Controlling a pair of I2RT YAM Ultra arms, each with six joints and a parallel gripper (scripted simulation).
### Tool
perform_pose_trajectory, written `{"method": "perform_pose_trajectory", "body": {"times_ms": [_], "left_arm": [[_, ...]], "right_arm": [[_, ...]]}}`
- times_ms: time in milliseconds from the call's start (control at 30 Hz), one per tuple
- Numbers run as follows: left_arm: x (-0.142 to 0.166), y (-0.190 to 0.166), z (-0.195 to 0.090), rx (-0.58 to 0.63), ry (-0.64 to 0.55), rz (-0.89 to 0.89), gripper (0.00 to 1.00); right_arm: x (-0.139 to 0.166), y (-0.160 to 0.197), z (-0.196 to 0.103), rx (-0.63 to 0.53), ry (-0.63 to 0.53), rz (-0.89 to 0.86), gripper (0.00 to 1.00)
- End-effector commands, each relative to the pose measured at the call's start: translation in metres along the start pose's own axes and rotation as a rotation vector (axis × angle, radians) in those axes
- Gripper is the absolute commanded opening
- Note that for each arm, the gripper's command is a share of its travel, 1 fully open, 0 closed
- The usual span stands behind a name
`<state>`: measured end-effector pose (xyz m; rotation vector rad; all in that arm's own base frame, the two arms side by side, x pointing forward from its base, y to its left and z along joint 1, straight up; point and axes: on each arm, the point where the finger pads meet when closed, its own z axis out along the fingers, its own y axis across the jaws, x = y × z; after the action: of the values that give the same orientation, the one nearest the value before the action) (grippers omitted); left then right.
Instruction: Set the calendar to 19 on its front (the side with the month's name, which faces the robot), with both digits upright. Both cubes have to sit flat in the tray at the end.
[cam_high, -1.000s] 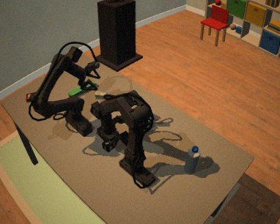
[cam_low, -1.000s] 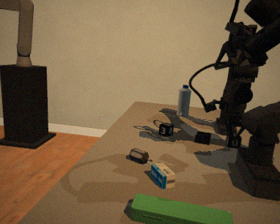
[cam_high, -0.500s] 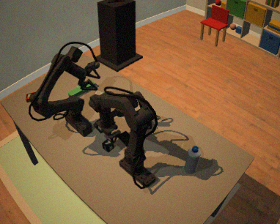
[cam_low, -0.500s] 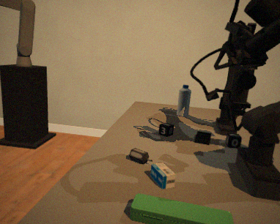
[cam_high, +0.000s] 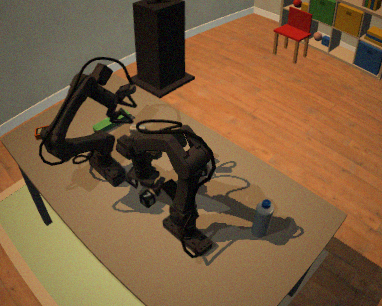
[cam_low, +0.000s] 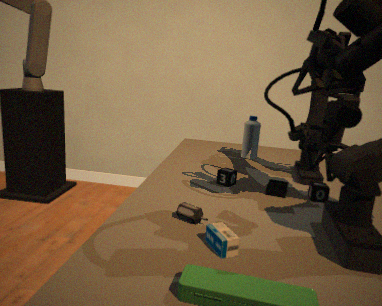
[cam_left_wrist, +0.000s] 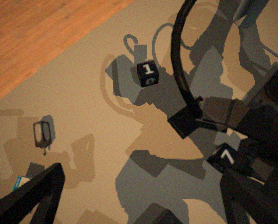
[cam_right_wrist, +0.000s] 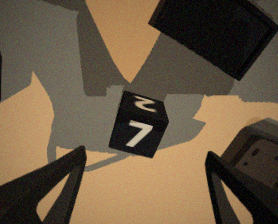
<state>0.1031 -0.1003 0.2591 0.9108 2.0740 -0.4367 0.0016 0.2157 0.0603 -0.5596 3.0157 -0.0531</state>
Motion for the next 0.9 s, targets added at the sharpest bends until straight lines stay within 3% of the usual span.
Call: {"method": "perform_pose_trajectory", "body": {"times_ms": [0,367,433,867], "left_arm": [[-0.001,-0.008,-0.001,0.024,-0.015,0.001,1.00],[-0.001,-0.008,-0.001,0.024,-0.015,0.001,1.00],[-0.001,-0.008,-0.001,0.024,-0.015,0.001,1.00],[-0.001,-0.008,-0.001,0.024,-0.015,0.001,1.00]], "right_arm": [[-0.003,0.007,-0.003,0.014,-0.040,-0.235,1.00],[0.001,0.023,-0.012,0.060,-0.077,-0.734,1.00],[0.001,0.023,-0.012,0.060,-0.077,-0.734,1.00],[0.005,0.027,-0.019,0.186,-0.013,-1.329,1.00]]}}
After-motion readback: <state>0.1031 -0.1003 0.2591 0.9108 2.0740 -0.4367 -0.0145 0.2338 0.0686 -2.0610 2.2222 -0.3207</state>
